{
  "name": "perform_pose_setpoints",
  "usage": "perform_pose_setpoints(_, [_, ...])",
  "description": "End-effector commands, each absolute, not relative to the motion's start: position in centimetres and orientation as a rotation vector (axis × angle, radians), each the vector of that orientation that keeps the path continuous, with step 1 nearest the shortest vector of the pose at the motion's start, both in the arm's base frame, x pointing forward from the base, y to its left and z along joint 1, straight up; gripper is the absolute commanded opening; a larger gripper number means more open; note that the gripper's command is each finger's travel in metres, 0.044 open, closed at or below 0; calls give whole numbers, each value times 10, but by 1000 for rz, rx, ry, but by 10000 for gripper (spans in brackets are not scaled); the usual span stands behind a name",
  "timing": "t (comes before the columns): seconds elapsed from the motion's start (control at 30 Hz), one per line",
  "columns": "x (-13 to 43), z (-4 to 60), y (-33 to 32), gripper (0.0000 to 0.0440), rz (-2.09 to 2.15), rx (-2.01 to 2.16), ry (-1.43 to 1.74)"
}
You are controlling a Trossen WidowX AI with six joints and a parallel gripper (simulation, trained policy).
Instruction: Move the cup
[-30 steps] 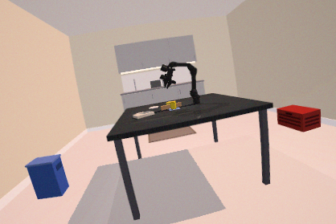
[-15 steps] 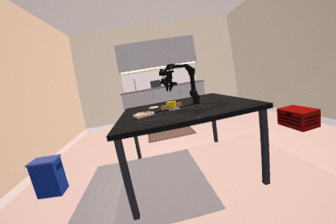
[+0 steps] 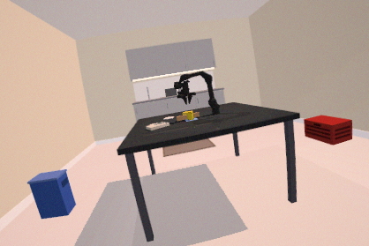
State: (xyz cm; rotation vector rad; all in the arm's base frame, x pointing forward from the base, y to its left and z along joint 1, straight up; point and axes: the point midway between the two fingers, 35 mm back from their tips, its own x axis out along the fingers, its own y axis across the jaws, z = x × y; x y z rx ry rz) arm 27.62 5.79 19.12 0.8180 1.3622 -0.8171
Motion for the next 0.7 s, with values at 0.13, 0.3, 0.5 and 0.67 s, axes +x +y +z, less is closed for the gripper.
perform_pose_setpoints(0.13, [270,171,56,166,-896,794,1395])
perform_pose_setpoints(0.3, [267,157,57,170,-934,782,1408])
perform_pose_setpoints(0.5, [263,141,57,175,-971,767,1420])
perform_pose_setpoints(0.67, [260,127,57,178,-991,752,1428])
